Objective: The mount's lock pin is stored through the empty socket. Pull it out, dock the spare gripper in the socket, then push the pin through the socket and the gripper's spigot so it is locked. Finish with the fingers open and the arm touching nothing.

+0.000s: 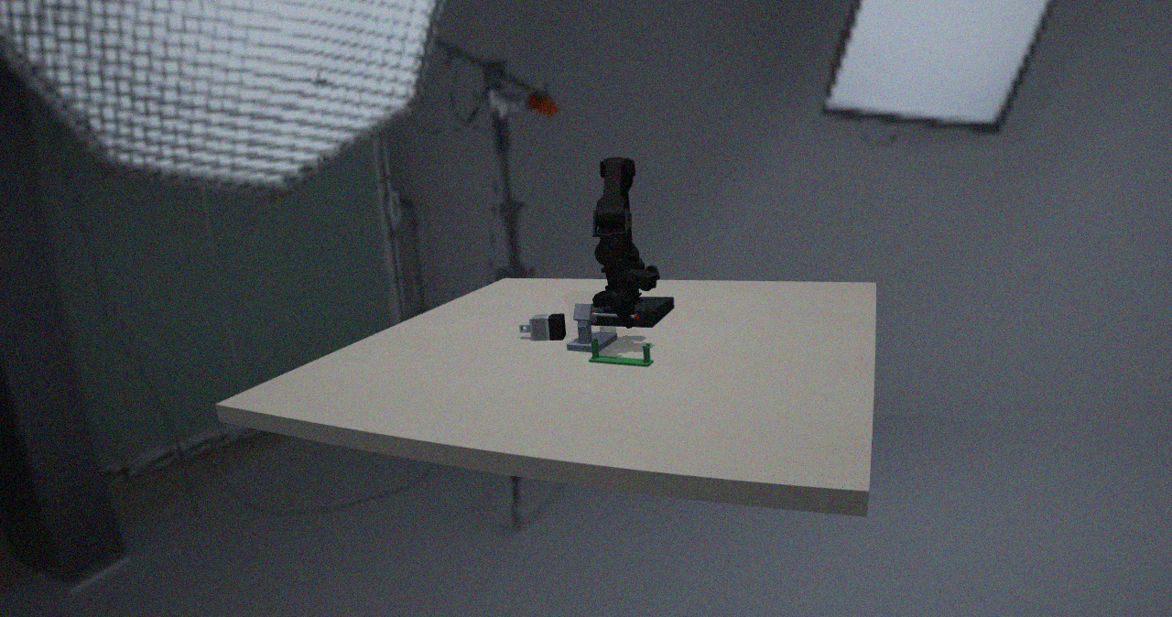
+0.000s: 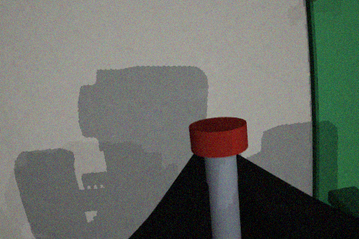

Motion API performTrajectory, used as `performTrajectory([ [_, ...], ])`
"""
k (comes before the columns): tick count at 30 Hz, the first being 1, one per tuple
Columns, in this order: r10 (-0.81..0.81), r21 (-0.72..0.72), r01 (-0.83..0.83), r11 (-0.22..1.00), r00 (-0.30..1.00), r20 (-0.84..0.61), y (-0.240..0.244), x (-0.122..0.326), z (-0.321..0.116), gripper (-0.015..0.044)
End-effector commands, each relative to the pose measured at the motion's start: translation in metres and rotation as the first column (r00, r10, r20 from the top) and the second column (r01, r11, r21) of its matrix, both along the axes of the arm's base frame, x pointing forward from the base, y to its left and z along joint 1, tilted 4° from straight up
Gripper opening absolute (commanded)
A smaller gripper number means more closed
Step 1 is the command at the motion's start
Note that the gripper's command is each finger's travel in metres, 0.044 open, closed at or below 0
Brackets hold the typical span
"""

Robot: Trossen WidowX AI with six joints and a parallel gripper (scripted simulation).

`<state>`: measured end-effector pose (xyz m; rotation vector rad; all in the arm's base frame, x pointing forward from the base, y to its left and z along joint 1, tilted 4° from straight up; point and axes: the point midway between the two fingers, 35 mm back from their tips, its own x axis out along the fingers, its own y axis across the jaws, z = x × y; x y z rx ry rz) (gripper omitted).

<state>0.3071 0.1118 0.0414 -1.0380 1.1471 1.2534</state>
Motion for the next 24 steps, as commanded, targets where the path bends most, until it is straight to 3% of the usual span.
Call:
performTrajectory([
  [1, 0.0, 0.001, 0.0, 1.0, 1.0, -0.001, 0.004, -0.001, 0.0, 0.0],
  [24, 0.0, -0.002, 0.0, 1.0, 1.0, 0.003, 0.022, 0.001, 0.0, 0.0],
])
